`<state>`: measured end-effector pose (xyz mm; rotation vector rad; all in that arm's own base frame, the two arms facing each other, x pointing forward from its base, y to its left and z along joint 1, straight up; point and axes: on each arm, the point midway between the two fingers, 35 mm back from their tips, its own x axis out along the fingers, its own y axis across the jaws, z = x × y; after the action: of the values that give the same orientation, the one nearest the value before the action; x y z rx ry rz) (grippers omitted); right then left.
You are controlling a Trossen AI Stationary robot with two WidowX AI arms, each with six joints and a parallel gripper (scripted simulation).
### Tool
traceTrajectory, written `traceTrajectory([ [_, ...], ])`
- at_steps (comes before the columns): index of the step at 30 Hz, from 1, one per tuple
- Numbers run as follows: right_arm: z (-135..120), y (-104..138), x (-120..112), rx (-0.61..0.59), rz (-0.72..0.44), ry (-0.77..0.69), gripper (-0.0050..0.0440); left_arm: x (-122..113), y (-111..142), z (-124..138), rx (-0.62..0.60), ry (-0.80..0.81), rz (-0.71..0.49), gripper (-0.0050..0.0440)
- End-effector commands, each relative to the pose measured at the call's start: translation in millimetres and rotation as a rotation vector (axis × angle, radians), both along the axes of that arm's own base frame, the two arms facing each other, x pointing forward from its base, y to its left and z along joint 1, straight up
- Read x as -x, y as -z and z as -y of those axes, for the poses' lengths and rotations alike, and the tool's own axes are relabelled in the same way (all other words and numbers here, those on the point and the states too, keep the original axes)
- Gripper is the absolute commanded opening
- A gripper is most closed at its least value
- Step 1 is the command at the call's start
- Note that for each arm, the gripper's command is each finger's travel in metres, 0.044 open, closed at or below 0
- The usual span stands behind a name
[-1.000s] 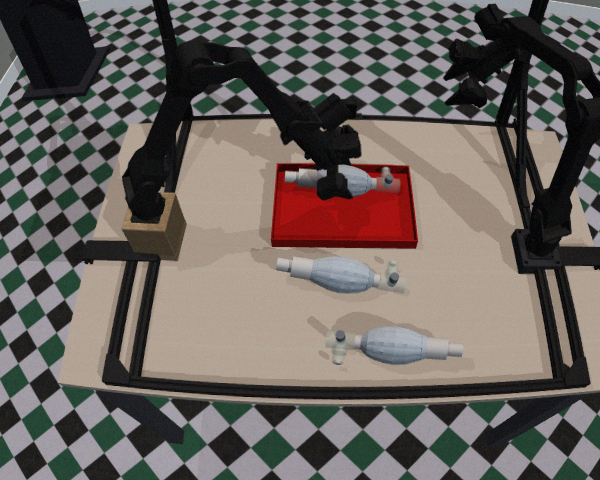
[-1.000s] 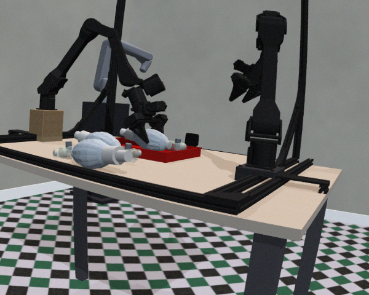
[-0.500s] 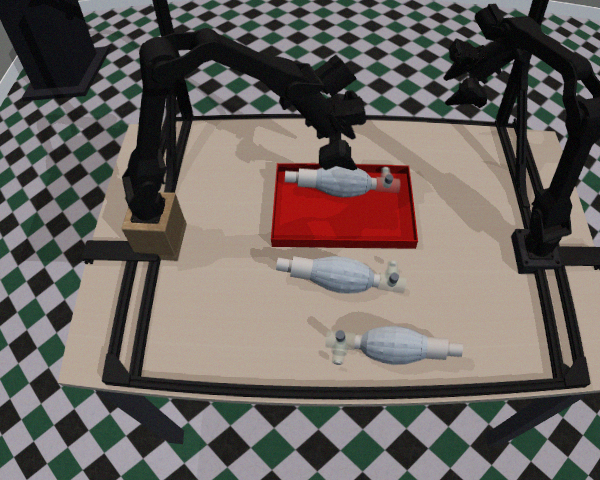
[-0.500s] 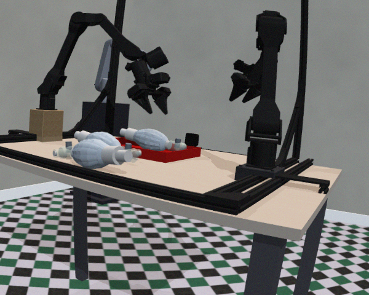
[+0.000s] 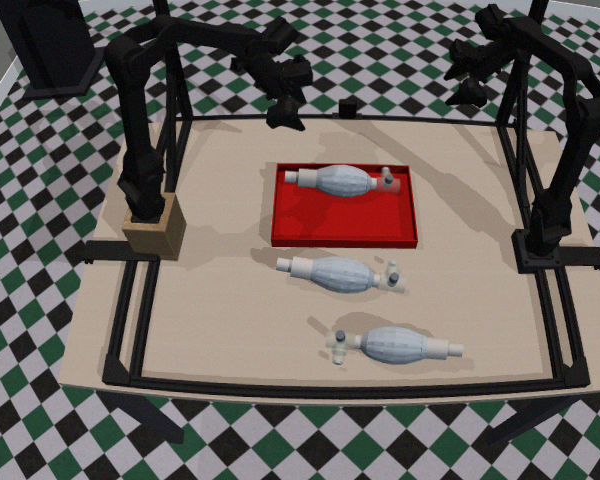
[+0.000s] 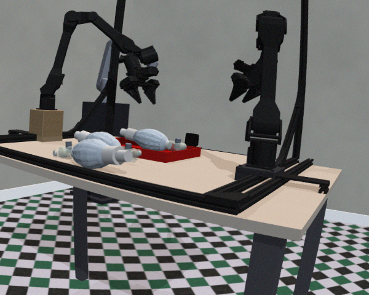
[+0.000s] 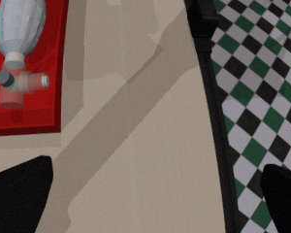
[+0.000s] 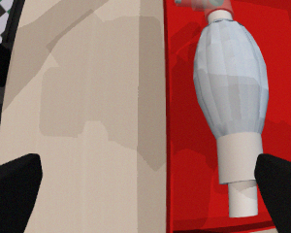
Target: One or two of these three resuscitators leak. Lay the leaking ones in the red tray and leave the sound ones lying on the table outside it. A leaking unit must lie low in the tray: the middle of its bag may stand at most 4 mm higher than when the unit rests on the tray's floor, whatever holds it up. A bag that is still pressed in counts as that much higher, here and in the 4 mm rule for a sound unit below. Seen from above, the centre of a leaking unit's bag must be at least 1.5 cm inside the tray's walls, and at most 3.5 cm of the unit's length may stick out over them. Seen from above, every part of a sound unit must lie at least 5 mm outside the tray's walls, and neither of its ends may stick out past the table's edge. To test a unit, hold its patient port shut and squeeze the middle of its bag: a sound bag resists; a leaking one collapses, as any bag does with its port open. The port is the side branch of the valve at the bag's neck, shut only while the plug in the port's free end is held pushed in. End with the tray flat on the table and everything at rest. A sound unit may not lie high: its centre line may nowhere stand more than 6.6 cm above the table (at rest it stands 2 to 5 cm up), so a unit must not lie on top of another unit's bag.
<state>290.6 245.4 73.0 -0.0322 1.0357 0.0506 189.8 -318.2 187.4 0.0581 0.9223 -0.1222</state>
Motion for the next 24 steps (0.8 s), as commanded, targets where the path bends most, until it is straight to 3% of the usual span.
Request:
traceTrajectory([
  [1,1.3,-2.3,16.2,0.011,-0.002,0.021,0.044,0.1,-0.6,0.0,0.002,0.0,-0.001,0.044],
  [5,-6.0,-4.8,22.3,0.002,0.0,0.006,0.044,0.0,-1.0,0.0,0.003,-0.001,0.0,0.044],
  [15,-9.7,-29.3,116.9,0.01,0.037,0.011,0.044,0.0,-1.0,0.0,0.003,-0.001,0.0,0.044],
  [21,-9.7,-29.3,116.9,0.01,0.037,0.011,0.044,0.0,-1.0,0.0,0.003,-0.001,0.0,0.044],
  [22,-11.4,-26.9,103.8,0.007,0.02,0.011,0.0409,0.0,-1.2,0.4,0.005,0.0,0.0,0.044],
  [24,-4.9,-21.5,83.2,0.014,-0.006,0.026,0.0409,0.0,-1.2,0.4,0.005,0.0,0.0,0.044],
])
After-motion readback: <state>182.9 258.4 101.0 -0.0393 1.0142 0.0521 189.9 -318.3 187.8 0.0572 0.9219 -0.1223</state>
